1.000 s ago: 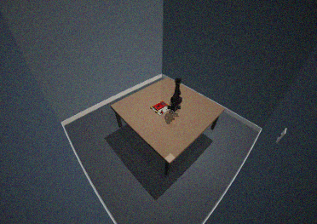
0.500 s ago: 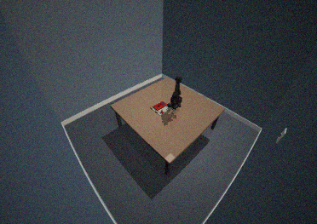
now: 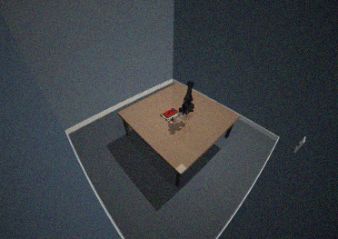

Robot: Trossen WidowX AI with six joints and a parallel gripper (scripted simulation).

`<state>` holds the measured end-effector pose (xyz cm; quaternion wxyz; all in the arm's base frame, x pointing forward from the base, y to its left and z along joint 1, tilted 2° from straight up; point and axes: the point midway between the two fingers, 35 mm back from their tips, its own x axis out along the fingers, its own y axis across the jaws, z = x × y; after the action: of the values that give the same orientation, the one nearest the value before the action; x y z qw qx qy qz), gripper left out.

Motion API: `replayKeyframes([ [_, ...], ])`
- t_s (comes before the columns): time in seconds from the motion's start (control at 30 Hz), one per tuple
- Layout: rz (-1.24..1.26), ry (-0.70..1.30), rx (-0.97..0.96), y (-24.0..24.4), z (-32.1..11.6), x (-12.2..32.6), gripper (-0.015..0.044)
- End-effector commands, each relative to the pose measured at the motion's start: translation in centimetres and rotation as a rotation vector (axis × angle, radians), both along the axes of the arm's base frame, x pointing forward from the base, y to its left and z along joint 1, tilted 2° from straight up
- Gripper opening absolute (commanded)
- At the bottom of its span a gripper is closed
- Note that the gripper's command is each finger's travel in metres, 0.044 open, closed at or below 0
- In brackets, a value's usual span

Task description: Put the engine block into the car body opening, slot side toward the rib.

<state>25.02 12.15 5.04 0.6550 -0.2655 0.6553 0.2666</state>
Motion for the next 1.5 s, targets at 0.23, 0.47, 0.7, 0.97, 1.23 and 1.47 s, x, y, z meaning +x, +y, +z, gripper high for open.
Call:
replayKeyframes([
  [0.23,0.018,-0.001,0.002,-0.2,3.6,-0.5,0.0],
  [0.47,-0.007,-0.002,0.002,-0.7,3.7,-0.1,0.0],
  [0.7,-0.076,-0.002,0.002,-2.1,3.2,1.2,0.0],
  [0.97,-0.138,0.003,0.01,-3.7,2.5,2.1,0.0],
  [1.23,-0.198,-0.011,0.009,-5.6,2.0,3.4,0.0],
  [1.47,-0.264,-0.016,0.006,-7.3,1.5,4.3,0.0],
])
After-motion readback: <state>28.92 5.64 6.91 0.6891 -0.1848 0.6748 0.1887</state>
